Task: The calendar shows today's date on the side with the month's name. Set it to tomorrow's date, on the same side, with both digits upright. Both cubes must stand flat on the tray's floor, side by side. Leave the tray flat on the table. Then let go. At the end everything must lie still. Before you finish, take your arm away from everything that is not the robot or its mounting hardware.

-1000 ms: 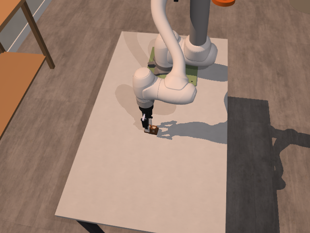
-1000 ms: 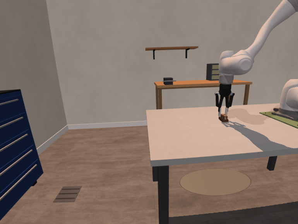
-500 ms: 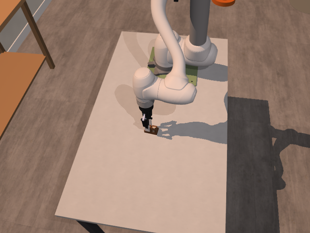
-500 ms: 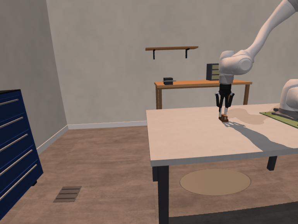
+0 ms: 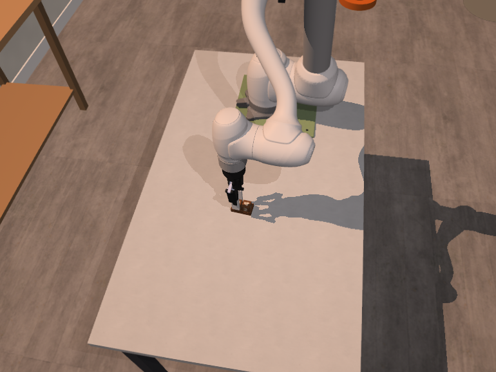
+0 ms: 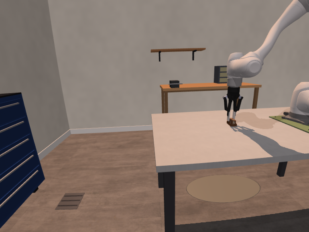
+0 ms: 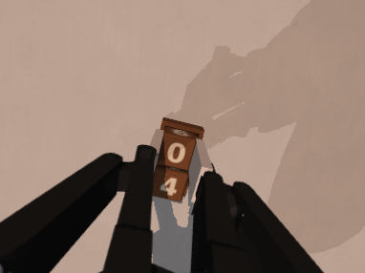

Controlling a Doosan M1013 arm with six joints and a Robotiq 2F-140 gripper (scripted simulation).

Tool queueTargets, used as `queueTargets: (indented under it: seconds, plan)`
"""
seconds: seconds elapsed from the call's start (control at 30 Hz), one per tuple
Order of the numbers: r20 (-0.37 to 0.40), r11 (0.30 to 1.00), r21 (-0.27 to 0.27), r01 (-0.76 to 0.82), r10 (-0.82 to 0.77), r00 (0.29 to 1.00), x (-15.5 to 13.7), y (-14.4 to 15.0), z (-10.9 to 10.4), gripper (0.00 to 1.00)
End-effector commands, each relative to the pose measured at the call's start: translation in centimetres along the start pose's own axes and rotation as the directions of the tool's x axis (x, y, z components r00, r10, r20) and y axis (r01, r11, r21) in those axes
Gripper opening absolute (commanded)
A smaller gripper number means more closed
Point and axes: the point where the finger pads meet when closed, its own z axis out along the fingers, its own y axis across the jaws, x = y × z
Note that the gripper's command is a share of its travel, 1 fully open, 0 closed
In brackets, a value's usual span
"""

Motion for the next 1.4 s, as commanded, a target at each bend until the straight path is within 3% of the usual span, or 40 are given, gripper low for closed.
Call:
queueTargets:
  seconds: [0.0,0.33,0.8,1.37]
  plan:
    - [-0.001,1.000,-0.007,0.002,-0.002,1.000,-0.1,0.5,0.5,0.16]
    - [-0.001,1.000,-0.007,0.002,-0.002,1.000,-0.1,0.5,-0.4,0.16]
    - [-0.001,1.000,-0.007,0.002,-0.002,1.000,-0.1,0.4,-9.1,0.16]
    - [-0.001,1.000,-0.007,0.002,-0.002,1.000,-0.1,0.4,-9.5,0.16]
